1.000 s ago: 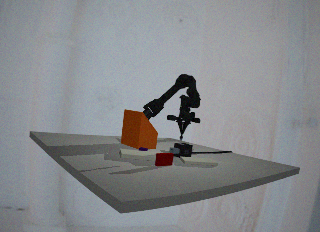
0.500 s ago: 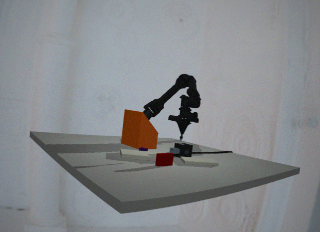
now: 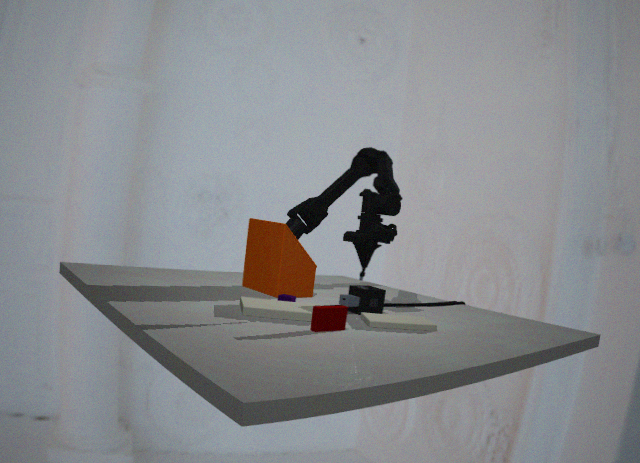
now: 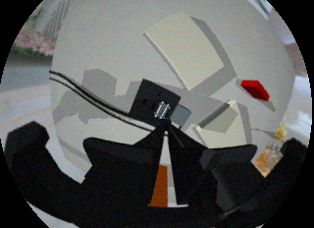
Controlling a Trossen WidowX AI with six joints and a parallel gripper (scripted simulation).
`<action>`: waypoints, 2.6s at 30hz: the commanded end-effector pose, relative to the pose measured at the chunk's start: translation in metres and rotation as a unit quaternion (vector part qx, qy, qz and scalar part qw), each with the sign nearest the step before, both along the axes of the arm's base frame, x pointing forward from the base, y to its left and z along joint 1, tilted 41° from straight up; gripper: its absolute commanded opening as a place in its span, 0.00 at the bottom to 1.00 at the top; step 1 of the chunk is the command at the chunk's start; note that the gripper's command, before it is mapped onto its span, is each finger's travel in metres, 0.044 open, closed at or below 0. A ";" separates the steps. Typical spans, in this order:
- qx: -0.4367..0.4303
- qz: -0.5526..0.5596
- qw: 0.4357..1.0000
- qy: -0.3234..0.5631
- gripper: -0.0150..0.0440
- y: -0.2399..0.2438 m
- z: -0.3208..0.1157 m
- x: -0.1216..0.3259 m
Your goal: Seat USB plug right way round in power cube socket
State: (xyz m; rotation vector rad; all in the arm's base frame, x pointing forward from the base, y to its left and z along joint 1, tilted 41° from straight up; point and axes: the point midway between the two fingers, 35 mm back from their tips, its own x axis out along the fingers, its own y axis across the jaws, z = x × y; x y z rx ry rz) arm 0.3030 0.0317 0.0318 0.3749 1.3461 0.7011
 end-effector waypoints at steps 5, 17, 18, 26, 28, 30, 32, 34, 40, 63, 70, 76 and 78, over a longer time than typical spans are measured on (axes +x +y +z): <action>-0.007 0.083 0.994 -0.071 0.25 0.000 0.000 0.000; -0.017 0.199 0.965 -0.172 0.25 0.000 0.000 0.000; -0.018 0.209 0.961 -0.180 0.25 0.000 0.000 0.000; -0.024 0.284 0.927 -0.245 0.25 0.000 0.000 0.000; -0.026 0.302 0.917 -0.261 0.25 0.000 0.000 0.000; -0.027 0.320 0.906 -0.276 0.25 0.000 0.000 0.000; -0.029 0.338 0.895 -0.292 0.25 0.000 0.000 0.000; -0.030 0.355 0.883 -0.307 0.25 0.000 0.000 0.000; -0.034 0.405 0.844 -0.350 0.25 0.000 0.000 0.000; -0.032 0.407 0.841 -0.355 0.25 0.001 0.000 0.000; -0.031 0.407 0.840 -0.357 0.25 0.002 -0.001 0.000; -0.029 0.407 0.840 -0.359 0.25 0.003 -0.001 0.000; -0.029 0.407 0.839 -0.359 0.25 0.003 -0.001 0.000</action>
